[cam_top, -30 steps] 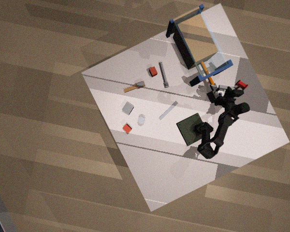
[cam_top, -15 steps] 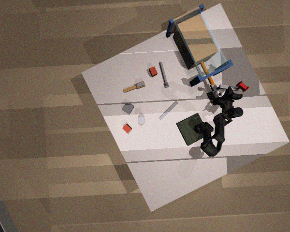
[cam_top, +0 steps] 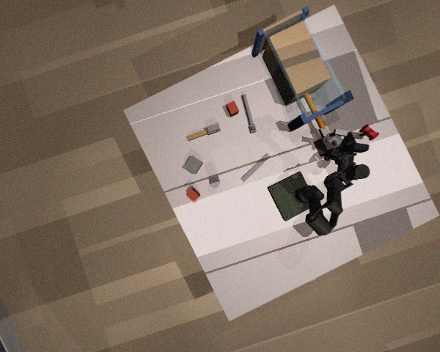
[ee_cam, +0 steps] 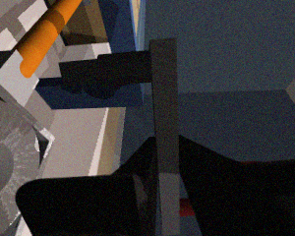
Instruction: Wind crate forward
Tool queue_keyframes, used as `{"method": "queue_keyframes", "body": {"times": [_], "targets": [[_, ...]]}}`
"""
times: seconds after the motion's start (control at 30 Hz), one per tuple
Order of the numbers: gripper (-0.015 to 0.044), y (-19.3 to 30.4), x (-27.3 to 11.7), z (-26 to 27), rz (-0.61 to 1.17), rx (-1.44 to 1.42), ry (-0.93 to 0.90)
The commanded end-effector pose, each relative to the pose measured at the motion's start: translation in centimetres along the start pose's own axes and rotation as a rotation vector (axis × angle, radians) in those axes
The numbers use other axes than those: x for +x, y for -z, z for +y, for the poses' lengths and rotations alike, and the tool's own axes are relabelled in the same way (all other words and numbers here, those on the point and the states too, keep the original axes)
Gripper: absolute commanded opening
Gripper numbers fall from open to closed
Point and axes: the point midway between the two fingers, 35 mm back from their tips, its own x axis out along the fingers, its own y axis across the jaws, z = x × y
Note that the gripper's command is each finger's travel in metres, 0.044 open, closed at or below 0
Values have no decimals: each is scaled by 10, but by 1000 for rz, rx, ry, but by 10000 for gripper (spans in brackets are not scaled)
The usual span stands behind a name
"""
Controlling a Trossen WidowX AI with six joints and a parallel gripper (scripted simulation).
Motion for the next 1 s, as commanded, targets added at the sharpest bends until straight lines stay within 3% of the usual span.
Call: {"method": "queue_keyframes", "body": {"times": [0.0,0.5,0.97], "targets": [[0,11,-3,0,1,-4,7],[0,48,-23,9,1,-7,3],[0,45,-23,15,3,6,-11]]}}
